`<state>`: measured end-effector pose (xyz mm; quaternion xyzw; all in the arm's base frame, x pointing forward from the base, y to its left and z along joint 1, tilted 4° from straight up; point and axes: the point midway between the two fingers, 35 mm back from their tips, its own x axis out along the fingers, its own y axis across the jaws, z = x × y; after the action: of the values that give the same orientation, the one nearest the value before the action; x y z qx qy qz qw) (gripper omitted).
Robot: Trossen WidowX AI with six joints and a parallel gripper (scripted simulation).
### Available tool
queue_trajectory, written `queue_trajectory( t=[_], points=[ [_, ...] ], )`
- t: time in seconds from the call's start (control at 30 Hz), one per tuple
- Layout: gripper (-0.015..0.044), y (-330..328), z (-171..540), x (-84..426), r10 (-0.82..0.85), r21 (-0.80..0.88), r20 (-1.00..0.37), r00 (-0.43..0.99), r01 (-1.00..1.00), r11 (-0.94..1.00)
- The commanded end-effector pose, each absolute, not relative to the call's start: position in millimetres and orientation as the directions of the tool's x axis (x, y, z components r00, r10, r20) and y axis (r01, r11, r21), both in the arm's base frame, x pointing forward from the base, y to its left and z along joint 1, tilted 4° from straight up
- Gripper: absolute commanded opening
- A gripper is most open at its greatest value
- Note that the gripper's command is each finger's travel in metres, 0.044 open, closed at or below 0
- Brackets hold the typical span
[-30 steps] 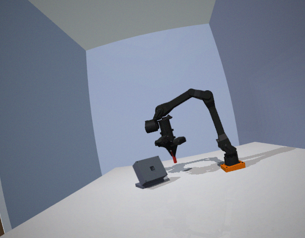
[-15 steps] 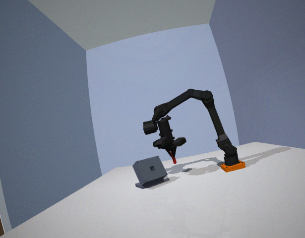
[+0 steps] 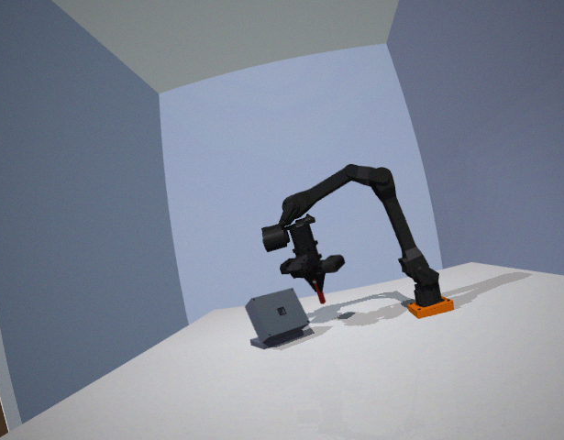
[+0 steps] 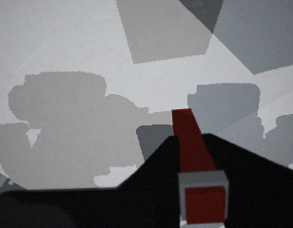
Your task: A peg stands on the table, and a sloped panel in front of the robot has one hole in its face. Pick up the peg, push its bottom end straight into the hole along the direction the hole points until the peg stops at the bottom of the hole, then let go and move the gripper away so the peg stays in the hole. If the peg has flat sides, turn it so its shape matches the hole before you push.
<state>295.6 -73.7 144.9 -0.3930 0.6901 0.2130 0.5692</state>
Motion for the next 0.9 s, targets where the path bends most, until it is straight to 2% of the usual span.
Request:
queue_trajectory(
  t=[0.0, 0.87],
  points=[
    [0.0, -70.4, 144.8, 296.9, -0.32, -0.156, -0.946, -0.045, -0.804, 0.574],
    [0.0, -47.2, 143.3, 303.7, -0.429, -0.168, -0.903, -0.034, -0.891, 0.423]
  ],
)
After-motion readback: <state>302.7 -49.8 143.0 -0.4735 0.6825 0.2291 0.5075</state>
